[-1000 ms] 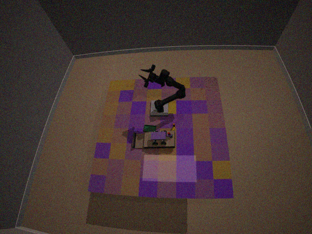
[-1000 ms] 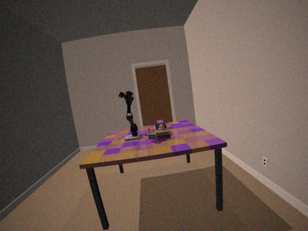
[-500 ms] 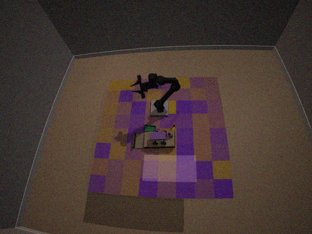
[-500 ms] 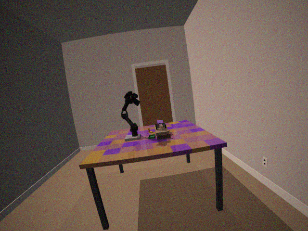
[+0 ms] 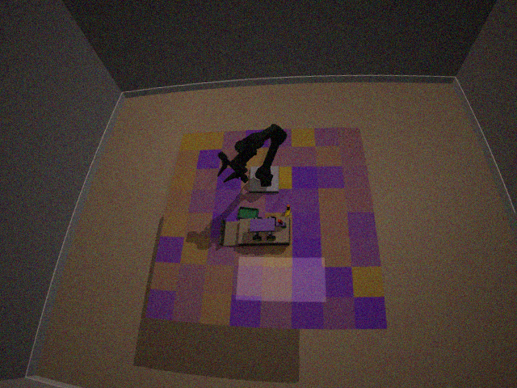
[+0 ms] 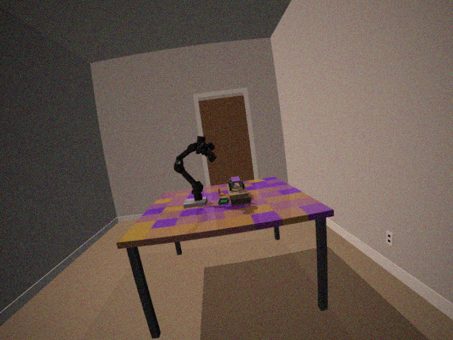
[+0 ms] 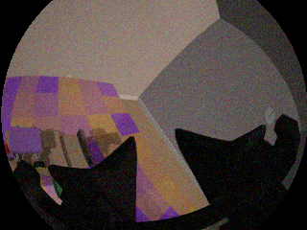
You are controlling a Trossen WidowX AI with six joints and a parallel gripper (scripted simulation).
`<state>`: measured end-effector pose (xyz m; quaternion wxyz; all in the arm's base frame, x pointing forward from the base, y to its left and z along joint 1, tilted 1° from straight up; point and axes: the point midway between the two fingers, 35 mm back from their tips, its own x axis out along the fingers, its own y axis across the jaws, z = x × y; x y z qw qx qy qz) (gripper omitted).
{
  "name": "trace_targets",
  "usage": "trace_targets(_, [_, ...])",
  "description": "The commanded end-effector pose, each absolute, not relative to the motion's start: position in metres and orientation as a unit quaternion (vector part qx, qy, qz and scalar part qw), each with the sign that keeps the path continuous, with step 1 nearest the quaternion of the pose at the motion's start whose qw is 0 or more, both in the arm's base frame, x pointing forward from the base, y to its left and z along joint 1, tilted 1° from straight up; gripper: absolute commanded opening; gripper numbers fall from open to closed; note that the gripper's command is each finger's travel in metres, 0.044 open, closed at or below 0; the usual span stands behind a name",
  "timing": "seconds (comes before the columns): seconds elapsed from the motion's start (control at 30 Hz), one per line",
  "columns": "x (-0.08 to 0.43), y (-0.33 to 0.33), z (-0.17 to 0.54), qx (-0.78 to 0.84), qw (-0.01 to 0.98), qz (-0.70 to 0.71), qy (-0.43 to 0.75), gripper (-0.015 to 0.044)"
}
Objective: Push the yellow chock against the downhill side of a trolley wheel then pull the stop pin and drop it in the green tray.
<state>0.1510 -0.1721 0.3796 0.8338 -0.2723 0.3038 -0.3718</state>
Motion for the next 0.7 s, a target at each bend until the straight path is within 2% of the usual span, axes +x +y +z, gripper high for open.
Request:
trace_targets(0.0, [0.178,-0.161,0.356,-0.279,0.848,-0.304,0.333,0.0190])
trace_targets(0.33, [0.229,-0.113,0.305,-0.315,0.856,-0.133,0.389,0.0190])
trace_targets(0.67, [0.257,-0.048,0.256,-0.339,0.833,0.038,0.436,0.0190])
